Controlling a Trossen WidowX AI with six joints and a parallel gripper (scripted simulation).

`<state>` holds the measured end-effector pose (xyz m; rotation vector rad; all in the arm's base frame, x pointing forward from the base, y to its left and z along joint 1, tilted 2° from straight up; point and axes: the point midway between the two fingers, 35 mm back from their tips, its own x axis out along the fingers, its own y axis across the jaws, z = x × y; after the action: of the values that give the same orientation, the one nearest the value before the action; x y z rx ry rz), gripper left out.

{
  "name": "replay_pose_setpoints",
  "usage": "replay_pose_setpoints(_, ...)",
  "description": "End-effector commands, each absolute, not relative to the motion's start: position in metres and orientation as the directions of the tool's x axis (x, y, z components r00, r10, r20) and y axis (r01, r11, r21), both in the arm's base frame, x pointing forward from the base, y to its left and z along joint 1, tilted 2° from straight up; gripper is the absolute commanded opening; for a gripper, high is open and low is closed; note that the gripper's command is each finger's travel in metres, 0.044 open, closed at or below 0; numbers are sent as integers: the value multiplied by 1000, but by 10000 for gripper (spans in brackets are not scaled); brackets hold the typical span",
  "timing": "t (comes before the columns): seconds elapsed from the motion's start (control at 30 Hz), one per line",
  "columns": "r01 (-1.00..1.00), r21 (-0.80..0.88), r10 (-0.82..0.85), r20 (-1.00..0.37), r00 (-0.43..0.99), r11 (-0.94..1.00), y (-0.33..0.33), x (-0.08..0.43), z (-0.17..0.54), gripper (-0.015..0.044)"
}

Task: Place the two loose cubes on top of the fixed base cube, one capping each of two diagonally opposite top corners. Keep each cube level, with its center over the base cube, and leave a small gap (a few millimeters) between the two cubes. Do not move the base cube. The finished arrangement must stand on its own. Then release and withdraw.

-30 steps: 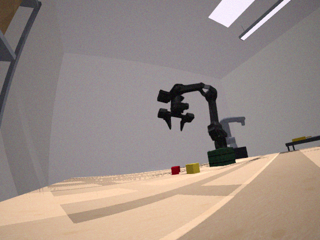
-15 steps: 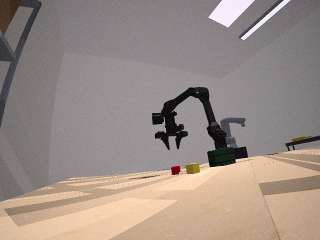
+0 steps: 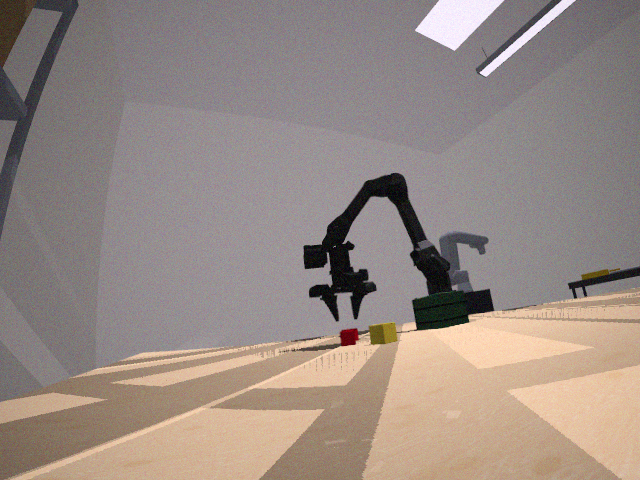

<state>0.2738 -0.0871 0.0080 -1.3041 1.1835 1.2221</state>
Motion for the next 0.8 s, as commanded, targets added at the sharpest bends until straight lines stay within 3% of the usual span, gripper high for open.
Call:
replay_pose_setpoints(0.0,-997,-15,-42,-999,18,-77,-88,271,-1,265)
replay_pose_setpoints(0.77,-997,-14,-42,-999,18,-77,-89,271,-34,265)
